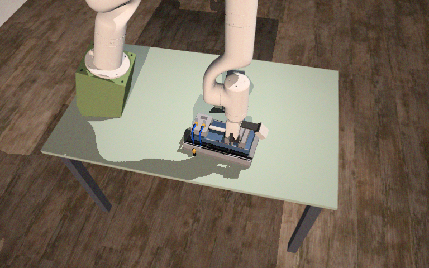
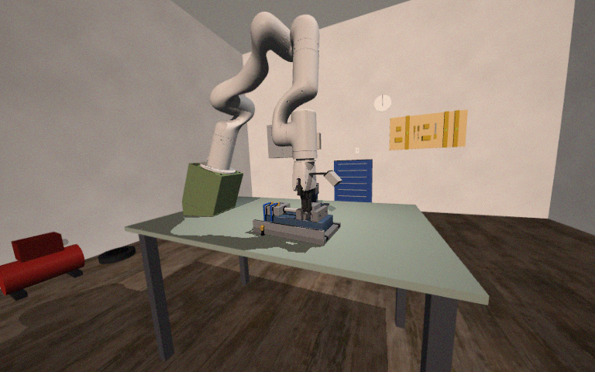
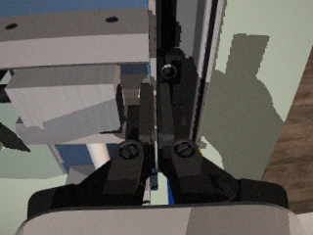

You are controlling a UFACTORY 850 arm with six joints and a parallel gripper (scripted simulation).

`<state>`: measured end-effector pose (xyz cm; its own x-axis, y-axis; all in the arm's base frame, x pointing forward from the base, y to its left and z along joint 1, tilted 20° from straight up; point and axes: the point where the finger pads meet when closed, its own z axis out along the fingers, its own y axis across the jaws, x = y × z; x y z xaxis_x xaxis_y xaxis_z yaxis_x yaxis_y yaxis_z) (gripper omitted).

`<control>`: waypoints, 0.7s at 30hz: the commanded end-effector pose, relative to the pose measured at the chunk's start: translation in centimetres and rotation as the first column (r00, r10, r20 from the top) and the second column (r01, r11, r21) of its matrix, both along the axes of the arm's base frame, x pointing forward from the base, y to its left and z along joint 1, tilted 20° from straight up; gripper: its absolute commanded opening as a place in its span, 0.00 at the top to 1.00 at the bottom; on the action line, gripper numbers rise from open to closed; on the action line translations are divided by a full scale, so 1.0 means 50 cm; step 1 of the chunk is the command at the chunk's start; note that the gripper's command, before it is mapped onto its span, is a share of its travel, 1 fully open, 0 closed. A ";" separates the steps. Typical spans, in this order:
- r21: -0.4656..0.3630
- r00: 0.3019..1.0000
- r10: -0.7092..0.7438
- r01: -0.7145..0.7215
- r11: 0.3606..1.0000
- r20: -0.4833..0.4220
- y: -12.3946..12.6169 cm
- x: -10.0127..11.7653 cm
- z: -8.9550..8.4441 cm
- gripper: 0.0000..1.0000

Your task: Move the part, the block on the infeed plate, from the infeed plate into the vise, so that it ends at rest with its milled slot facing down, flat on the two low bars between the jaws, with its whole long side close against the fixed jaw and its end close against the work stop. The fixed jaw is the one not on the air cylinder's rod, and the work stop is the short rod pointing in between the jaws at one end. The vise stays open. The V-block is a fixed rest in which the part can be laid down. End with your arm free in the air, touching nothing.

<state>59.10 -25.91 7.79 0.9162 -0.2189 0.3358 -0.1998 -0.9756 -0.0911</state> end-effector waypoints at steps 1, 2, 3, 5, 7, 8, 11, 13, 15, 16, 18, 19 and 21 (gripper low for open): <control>-0.002 1.000 -0.001 0.001 1.000 0.002 -0.017 -0.001 0.001 1.00; -0.002 1.000 -0.001 0.001 1.000 0.002 -0.019 -0.002 0.001 1.00; -0.002 1.000 -0.001 0.001 1.000 0.002 -0.022 -0.002 0.001 1.00; -0.002 1.000 -0.001 0.001 1.000 0.002 -0.025 -0.003 0.001 1.00; -0.002 1.000 -0.001 0.001 1.000 0.002 -0.026 -0.003 0.001 1.00; -0.002 1.000 -0.001 0.001 1.000 0.002 -0.027 -0.003 0.001 1.00; -0.002 1.000 -0.001 0.001 1.000 0.002 -0.027 -0.003 0.001 1.00; -0.002 1.000 -0.001 0.001 1.000 0.002 -0.027 -0.003 0.001 1.00; -0.002 1.000 -0.001 0.001 1.000 0.002 -0.027 -0.003 0.001 1.00; -0.002 1.000 -0.001 0.001 1.000 0.002 -0.027 -0.003 0.001 1.00; -0.002 1.000 -0.001 0.001 1.000 0.002 -0.027 -0.004 0.003 1.00; -0.002 1.000 -0.001 0.001 1.000 0.002 -0.027 -0.004 0.004 1.00; -0.002 1.000 -0.001 0.001 1.000 0.002 -0.027 -0.006 0.007 1.00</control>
<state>58.85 -27.20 7.82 0.9158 -0.2190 0.3365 -0.2000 -0.9756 -0.0906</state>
